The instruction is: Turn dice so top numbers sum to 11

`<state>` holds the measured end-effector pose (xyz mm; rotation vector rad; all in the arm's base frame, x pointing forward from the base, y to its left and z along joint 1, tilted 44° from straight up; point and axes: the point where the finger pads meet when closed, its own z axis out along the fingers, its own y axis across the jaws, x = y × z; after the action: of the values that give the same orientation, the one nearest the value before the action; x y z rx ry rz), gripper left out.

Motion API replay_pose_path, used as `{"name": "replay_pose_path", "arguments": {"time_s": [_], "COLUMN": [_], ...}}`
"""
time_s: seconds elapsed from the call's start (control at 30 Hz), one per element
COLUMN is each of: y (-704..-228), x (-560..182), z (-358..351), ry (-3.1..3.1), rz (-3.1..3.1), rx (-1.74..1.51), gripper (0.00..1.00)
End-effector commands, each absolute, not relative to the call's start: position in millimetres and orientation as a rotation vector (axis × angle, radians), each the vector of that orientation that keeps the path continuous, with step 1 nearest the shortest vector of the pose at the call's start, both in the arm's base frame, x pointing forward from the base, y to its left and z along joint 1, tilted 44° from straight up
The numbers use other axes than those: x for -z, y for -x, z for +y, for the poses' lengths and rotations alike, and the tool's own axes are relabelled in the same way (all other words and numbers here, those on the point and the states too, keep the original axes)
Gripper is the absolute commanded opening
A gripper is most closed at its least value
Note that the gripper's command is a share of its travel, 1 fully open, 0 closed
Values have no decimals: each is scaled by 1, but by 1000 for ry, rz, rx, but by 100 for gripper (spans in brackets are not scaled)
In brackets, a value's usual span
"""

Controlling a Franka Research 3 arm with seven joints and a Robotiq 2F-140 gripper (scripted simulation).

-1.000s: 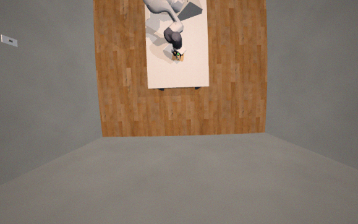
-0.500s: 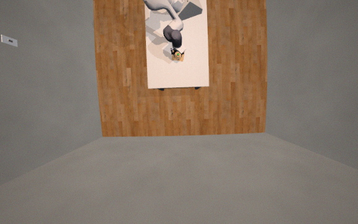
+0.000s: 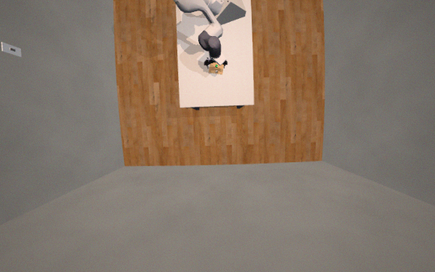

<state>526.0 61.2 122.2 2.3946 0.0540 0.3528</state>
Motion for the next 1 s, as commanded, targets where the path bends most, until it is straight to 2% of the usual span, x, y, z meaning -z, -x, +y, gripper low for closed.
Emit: {"name": "replay_pose_path", "arguments": {"time_s": [0.0,0.97], "y": [-525,-507], "x": [-122,-172], "z": [62,106], "ry": [-2396,-2396], "rz": [52,52], "rx": [-350,-350], "gripper": [100,100]}}
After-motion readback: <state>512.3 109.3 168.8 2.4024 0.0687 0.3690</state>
